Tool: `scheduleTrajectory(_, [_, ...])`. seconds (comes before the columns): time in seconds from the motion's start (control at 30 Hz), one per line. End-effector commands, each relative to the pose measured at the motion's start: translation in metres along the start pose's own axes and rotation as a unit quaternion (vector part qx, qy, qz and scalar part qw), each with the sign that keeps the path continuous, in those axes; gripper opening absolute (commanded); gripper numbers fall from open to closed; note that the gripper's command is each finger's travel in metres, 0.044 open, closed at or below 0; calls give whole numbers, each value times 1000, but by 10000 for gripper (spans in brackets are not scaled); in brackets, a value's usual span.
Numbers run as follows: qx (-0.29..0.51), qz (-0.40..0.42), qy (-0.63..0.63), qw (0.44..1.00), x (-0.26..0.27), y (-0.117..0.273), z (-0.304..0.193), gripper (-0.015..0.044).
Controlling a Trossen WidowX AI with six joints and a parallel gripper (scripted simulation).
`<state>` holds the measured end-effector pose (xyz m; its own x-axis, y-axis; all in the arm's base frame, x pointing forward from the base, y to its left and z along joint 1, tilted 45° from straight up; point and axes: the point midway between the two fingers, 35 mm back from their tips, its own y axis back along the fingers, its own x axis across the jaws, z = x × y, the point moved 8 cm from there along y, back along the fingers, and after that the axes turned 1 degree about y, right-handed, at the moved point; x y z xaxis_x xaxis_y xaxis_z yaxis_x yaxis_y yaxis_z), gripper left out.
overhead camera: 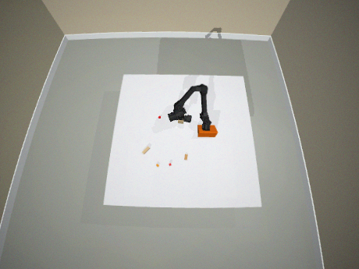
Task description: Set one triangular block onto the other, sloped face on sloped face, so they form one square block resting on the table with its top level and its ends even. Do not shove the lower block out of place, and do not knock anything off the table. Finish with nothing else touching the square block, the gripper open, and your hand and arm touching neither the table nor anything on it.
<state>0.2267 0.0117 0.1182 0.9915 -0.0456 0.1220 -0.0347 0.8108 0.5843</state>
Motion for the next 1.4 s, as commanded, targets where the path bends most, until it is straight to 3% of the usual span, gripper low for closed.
scheduleTrajectory(0.0, [-2,3,0,1000,0,0,1,0])
scheduleTrajectory(1.03, [-2,2,0,1000,0,-2,1,0])
scheduleTrajectory(1.37, [0,0,0,1000,0,-2,1,263])
